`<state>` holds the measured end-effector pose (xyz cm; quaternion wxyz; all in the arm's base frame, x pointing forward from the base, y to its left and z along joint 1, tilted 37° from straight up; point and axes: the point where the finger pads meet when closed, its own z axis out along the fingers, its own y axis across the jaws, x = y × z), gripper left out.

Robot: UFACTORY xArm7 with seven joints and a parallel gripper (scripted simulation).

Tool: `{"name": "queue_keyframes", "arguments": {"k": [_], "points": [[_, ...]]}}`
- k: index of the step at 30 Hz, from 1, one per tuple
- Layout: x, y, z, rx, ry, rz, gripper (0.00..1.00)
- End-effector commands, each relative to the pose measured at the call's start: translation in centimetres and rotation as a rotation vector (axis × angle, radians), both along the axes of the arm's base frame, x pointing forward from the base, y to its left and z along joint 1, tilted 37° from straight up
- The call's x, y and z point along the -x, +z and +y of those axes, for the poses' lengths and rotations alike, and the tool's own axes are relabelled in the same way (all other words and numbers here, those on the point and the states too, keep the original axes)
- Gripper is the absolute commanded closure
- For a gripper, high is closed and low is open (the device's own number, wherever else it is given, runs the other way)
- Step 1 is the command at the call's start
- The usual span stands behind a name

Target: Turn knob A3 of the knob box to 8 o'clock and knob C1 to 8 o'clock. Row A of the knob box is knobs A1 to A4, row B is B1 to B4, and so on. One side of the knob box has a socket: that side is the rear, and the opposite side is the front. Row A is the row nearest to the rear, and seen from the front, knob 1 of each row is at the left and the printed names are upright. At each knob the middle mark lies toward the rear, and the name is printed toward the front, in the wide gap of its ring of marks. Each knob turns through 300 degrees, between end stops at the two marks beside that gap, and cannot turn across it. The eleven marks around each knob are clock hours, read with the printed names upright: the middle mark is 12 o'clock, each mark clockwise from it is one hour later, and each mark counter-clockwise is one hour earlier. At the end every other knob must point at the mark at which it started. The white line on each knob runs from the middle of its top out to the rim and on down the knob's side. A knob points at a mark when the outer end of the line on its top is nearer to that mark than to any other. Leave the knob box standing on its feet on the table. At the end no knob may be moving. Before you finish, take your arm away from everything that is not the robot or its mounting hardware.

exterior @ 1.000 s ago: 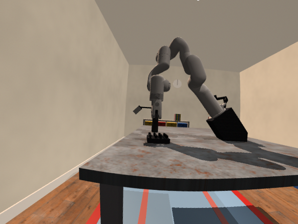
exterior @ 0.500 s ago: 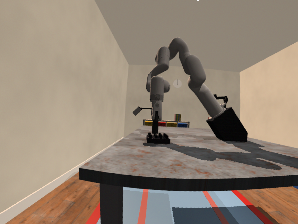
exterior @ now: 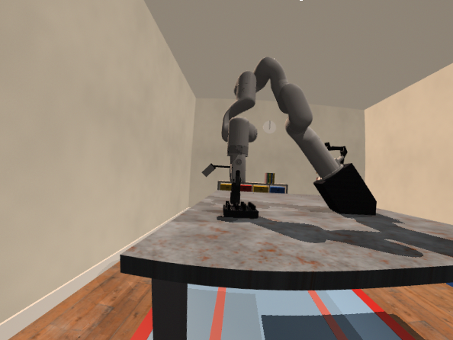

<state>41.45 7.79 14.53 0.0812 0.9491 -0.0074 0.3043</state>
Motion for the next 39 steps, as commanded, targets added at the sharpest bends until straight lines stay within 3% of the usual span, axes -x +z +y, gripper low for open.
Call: {"name": "queue_keyframes", "arguments": {"k": [1, 33, 34, 39], "points": [[-0.06, 0.08, 0.05, 0.0, 0.001, -0.003, 0.81], [-0.06, 0.08, 0.05, 0.0, 0.001, -0.003, 0.81], [-0.06, 0.08, 0.05, 0.0, 0.001, -0.003, 0.92], [-0.06, 0.08, 0.05, 0.0, 0.001, -0.003, 0.92]]}}
